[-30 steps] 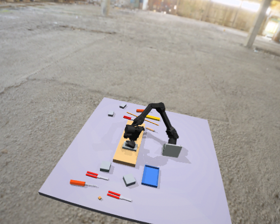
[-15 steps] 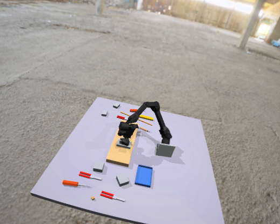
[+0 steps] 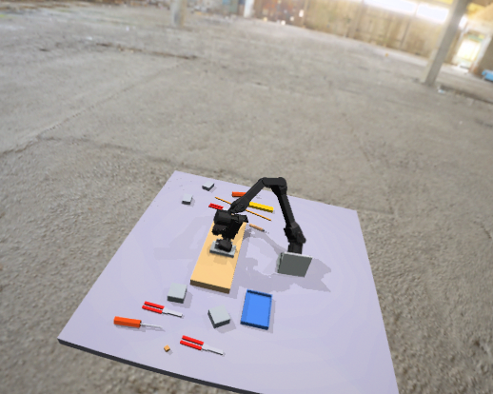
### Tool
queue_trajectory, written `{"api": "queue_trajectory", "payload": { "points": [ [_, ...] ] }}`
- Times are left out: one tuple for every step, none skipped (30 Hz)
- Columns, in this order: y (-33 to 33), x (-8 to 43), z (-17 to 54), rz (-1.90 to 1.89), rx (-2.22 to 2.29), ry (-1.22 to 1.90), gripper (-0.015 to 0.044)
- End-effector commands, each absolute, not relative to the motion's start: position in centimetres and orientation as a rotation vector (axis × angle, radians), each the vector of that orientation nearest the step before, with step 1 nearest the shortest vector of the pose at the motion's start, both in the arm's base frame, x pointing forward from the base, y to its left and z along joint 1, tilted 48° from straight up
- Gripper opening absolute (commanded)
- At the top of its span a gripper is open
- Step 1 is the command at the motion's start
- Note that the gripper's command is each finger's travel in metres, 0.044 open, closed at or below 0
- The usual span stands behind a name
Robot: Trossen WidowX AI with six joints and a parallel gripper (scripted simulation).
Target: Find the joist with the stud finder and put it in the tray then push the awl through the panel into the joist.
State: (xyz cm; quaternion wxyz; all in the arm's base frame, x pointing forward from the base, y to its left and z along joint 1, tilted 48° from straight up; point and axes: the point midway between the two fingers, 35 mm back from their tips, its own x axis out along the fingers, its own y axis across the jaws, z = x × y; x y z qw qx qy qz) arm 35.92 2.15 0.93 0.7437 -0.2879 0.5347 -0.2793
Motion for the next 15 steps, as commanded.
{"api": "queue_trajectory", "payload": {
  "points": [
    [1.4, 35.8, 1.6, -0.617, -0.636, 1.168, 0.0],
    [1.3, 35.8, 1.8, -0.617, -0.636, 1.168, 0.0],
    [1.1, 35.8, 1.9, -0.617, -0.636, 1.168, 0.0],
    [1.0, 35.7, 2.0, -0.617, -0.636, 1.169, 0.0],
    [0.9, 35.7, 2.2, -0.617, -0.636, 1.169, 0.0],
    [0.8, 35.7, 2.3, -0.617, -0.636, 1.169, 0.0],
    [0.6, 35.7, 2.4, -0.617, -0.637, 1.169, 0.0],
    [0.5, 35.7, 2.6, -0.617, -0.637, 1.169, 0.0],
    [0.4, 35.6, 2.7, -0.617, -0.637, 1.169, 0.0],
    [0.3, 35.6, 2.9, -0.617, -0.637, 1.169, 0.0],
    [0.1, 35.6, 3.0, -0.617, -0.637, 1.169, 0.0],
    [0.0, 35.6, 3.1, -0.617, -0.637, 1.169, 0.0],
    [-0.1, 35.6, 3.3, -0.617, -0.637, 1.169, 0.0],
    [-0.2, 35.5, 3.4, -0.617, -0.637, 1.169, 0.0],
    [-0.4, 35.5, 3.5, -0.617, -0.637, 1.169, 0.0]
  ]
}}
